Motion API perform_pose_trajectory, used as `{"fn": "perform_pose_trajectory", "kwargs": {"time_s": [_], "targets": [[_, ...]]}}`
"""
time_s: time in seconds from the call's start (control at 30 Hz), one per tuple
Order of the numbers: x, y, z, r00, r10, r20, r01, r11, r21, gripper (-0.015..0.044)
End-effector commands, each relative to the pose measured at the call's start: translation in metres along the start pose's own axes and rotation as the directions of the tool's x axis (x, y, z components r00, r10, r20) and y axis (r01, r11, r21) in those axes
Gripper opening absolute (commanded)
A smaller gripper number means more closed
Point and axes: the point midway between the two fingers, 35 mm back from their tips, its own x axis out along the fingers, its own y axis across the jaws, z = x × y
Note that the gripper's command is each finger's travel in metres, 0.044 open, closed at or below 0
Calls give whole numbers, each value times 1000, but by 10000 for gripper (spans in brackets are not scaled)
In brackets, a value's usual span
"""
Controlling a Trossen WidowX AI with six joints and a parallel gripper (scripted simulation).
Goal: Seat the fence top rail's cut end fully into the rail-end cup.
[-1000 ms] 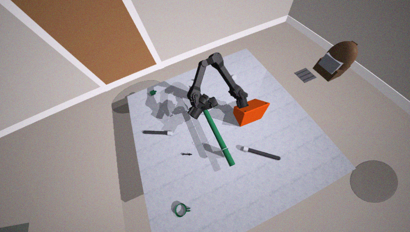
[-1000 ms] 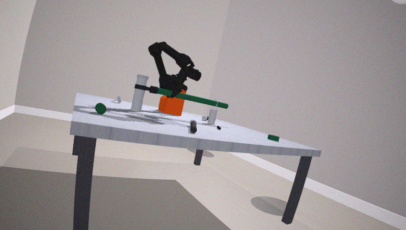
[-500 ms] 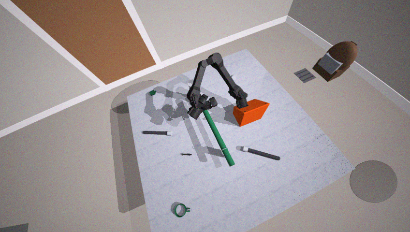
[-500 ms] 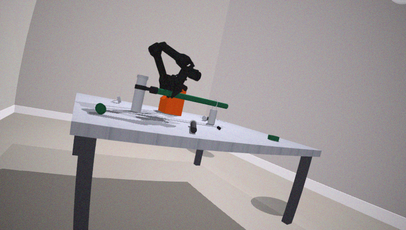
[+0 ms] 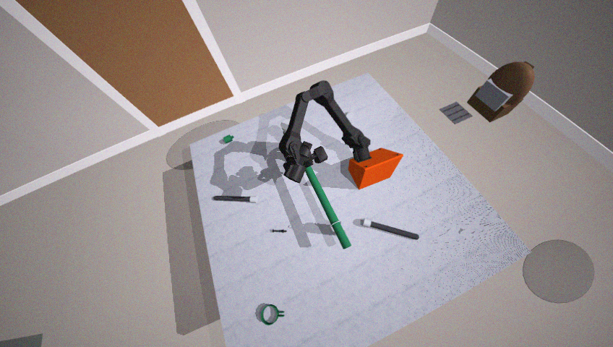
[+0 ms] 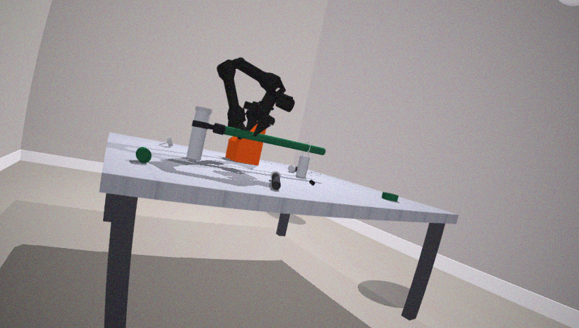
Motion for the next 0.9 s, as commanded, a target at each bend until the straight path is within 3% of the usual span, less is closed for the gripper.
{"fn": "perform_pose_trajectory", "kwargs": {"time_s": [0.0, 0.13, 0.33, 0.87], "targets": [[-15, -2, -8, 1000, -2, 0, 2, 1000, 7, 440], [-13, -1, -6, 1000, 5, 1, -5, 1000, -8, 440], [-52, -3, -10, 999, 40, -5, -40, 994, -102, 440], [-52, -3, -10, 999, 40, -5, -40, 994, -102, 440]]}}
